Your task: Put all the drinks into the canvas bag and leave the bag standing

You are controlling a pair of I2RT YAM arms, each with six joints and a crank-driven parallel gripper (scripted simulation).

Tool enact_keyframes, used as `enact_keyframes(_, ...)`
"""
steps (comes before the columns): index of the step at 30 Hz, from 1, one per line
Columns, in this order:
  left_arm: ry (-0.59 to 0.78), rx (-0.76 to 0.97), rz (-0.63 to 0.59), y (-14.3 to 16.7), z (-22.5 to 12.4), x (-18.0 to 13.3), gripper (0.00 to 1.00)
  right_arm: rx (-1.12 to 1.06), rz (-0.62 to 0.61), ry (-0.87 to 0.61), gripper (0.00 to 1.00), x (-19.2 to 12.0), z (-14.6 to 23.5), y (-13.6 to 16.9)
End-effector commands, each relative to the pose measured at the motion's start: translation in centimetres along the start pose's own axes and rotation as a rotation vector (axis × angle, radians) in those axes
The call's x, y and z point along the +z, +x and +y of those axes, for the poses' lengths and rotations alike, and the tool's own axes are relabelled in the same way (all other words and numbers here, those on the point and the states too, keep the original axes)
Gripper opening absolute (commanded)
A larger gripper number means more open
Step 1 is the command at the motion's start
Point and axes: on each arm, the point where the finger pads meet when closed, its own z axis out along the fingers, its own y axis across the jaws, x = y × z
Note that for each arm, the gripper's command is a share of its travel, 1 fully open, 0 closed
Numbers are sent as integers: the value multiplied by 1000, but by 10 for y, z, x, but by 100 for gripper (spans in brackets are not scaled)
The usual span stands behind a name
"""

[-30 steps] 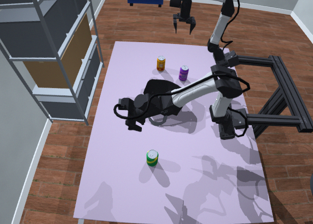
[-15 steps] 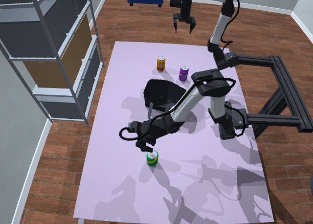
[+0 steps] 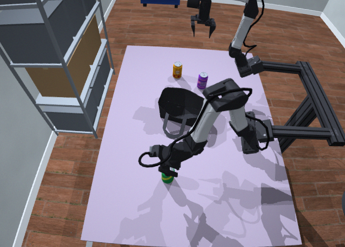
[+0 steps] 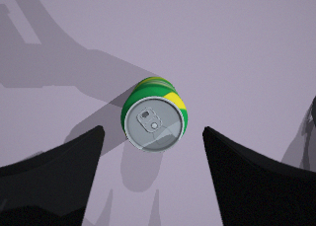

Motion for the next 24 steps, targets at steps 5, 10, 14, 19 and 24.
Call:
enact_keyframes(5,-3,-8,7,9,-2,6,89,-2,-8,-36,100,-5,3,-2)
enact_keyframes(10,-11,0,-19,1,3,14,89,-2,-8,-36,100,-5,3,-2)
enact_keyframes(14,-12,-3,-8,4,3,12,89,-2,-8,-36,100,-5,3,-2)
enact_keyframes(19,-9,-8,0,17,1,22,89,-2,-8,-36,100,-5,3,-2)
enact_keyframes(24,-17,0,-22,12,5,30,89,-2,-8,-36,100,-5,3,-2)
